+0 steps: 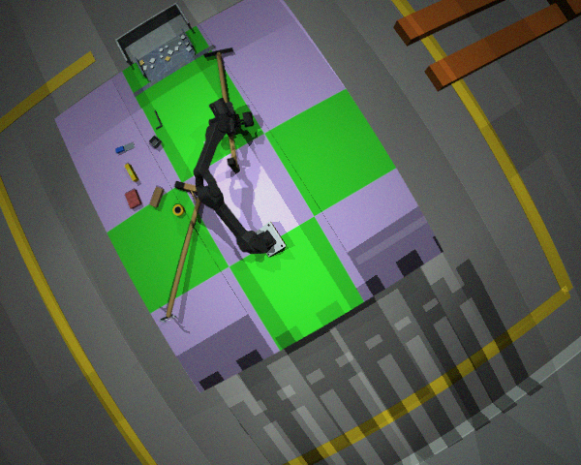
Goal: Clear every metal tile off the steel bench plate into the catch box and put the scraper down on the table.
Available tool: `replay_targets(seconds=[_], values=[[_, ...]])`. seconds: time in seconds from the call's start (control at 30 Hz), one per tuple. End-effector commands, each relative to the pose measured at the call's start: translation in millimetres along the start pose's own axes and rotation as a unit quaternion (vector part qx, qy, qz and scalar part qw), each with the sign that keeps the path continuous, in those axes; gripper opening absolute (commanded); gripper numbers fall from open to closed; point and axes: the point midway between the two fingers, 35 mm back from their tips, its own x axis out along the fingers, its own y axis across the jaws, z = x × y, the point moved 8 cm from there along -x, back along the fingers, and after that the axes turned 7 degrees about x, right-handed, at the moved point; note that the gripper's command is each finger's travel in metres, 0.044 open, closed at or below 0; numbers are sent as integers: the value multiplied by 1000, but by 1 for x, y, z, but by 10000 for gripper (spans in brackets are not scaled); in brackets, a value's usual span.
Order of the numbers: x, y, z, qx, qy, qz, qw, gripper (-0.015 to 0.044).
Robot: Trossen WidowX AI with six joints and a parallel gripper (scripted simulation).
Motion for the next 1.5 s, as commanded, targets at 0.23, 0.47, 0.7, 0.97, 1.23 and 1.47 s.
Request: replay_targets(seconds=[0.23, 0.47, 0.7, 0.97, 1.23, 1.47], values=[[2, 15, -1, -2, 1, 2, 1000, 0], [3, 22, -2, -2, 1, 2, 1000, 0], [3, 29, -2, -1, 1, 3, 1000, 0], [4, 37, -3, -1, 2, 3, 1000, 0], [4, 44, -4, -1, 2, 4, 1000, 0], [-12, 38, 6, 0, -2, 2, 1000, 0]])
